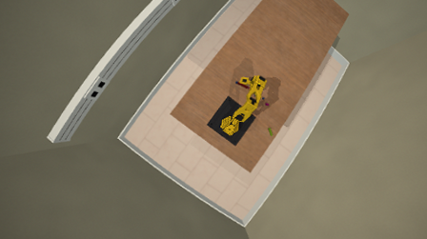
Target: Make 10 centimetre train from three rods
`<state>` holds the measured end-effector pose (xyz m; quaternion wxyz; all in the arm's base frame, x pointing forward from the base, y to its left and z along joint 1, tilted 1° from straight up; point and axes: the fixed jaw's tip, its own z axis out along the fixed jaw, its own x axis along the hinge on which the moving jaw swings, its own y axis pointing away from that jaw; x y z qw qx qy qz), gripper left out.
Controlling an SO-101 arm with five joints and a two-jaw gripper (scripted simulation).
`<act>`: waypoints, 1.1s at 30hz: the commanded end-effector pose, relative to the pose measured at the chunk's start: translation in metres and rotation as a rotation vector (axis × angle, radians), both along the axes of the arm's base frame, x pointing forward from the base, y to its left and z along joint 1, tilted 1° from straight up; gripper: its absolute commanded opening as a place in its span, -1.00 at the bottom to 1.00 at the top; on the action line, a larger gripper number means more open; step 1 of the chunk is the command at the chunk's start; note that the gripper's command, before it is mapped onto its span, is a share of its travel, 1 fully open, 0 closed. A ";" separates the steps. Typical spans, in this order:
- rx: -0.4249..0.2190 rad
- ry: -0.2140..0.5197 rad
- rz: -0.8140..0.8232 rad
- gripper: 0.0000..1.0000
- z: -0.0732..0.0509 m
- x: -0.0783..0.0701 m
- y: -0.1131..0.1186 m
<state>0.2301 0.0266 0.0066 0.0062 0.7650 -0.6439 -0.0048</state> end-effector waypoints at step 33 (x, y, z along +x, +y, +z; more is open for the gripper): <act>-0.001 0.014 -0.004 -1.00 -0.009 -0.002 0.001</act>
